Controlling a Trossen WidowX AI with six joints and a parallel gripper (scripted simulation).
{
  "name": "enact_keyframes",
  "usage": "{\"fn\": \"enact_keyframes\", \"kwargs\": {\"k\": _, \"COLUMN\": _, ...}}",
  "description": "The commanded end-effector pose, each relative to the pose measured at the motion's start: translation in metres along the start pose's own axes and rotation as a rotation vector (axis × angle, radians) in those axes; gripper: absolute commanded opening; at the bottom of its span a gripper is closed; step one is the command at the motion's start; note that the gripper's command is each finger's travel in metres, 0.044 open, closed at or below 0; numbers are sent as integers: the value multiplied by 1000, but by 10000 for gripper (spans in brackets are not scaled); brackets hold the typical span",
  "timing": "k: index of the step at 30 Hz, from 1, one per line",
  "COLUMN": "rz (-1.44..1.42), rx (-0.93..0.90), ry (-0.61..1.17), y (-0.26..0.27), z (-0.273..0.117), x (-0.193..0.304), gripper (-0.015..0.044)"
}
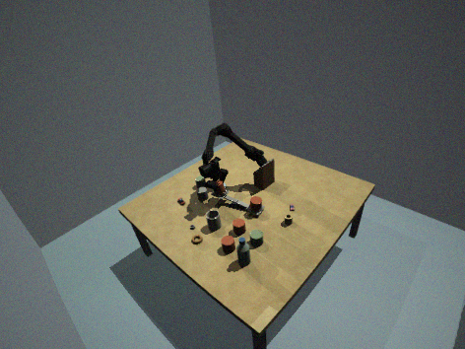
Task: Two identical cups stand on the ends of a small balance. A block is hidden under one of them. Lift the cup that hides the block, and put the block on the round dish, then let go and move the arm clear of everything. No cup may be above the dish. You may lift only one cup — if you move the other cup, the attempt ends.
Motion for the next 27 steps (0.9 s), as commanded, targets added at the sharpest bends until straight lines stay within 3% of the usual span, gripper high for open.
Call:
{"fn": "enact_keyframes", "kwargs": {"k": 1, "rz": 13, "rx": -16, "ry": -3, "y": 3, "z": -8, "x": -2, "gripper": 0}}
{"fn": "enact_keyframes", "kwargs": {"k": 27, "rz": 13, "rx": -15, "ry": -4, "y": 1, "z": -41, "x": -1, "gripper": 0}}
Point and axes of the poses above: the point midway between the two fingers, 35 mm back from their tips, its own z axis out along the fingers, its own y axis across the jaws, x = y × z, the point moved 7 cm from there along -z, back along the fingers, and after that the axes turned 8 degrees about z, right-handed, at the moved point
